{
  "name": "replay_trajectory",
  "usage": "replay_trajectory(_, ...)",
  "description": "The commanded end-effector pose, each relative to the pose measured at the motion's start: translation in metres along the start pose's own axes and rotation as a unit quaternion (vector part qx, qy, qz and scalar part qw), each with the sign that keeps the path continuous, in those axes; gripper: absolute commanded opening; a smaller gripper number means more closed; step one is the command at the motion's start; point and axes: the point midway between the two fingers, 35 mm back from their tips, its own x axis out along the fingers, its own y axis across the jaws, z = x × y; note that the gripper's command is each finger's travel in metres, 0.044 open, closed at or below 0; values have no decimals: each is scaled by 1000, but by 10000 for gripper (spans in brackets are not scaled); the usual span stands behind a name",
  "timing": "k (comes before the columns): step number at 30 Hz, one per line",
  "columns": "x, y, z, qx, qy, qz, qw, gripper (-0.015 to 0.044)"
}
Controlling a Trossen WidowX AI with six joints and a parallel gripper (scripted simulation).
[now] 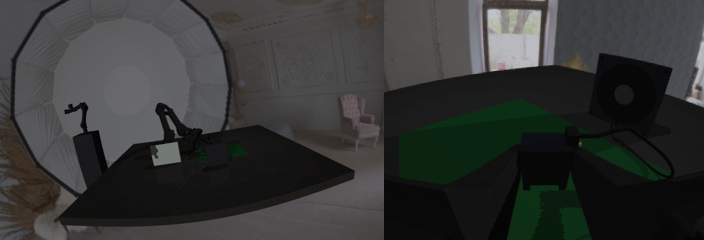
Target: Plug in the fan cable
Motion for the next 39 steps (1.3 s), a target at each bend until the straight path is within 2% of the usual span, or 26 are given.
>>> replay_trajectory(1, 1, 0, -3, 3, -3, 0, 1000, 0)
replay_trajectory(39, 5, 0, -27, 0, 1, -1, 1000, 0)
